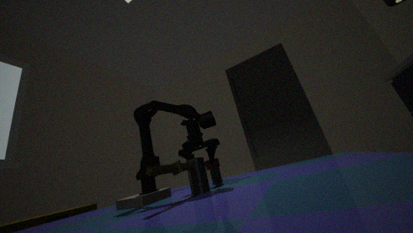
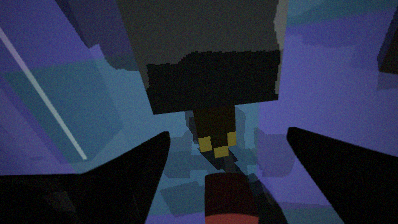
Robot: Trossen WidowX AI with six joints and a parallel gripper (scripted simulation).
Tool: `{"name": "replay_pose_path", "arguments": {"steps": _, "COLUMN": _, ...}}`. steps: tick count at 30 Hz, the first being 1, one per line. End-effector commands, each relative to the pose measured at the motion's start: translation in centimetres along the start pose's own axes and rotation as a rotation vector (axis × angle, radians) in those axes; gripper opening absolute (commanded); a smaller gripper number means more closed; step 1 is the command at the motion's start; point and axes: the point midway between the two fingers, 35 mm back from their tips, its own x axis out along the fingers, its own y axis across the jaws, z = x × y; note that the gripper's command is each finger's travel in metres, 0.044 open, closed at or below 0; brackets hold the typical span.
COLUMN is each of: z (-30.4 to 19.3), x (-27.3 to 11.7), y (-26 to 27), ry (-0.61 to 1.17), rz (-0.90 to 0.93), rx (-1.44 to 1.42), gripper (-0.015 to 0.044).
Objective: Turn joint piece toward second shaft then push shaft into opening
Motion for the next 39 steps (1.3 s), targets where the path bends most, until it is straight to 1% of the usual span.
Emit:
{"name": "replay_pose_path", "arguments": {"steps": 1, "z": -1.4, "x": 0.3, "y": 0.1, "ry": 0.000, "rz": -0.001, "rx": -0.002, "gripper": 0.0440}}
{"name": "replay_pose_path", "arguments": {"steps": 13, "z": -6.1, "x": 0.7, "y": -0.1, "ry": 0.005, "rz": -0.001, "rx": -0.002, "gripper": 0.0440}}
{"name": "replay_pose_path", "arguments": {"steps": 35, "z": -6.3, "x": 3.7, "y": -0.1, "ry": 0.005, "rz": -0.001, "rx": -0.002, "gripper": 0.0440}}
{"name": "replay_pose_path", "arguments": {"steps": 39, "z": -6.3, "x": 3.7, "y": -0.1, "ry": 0.005, "rz": -0.001, "rx": -0.002, "gripper": 0.0335}}
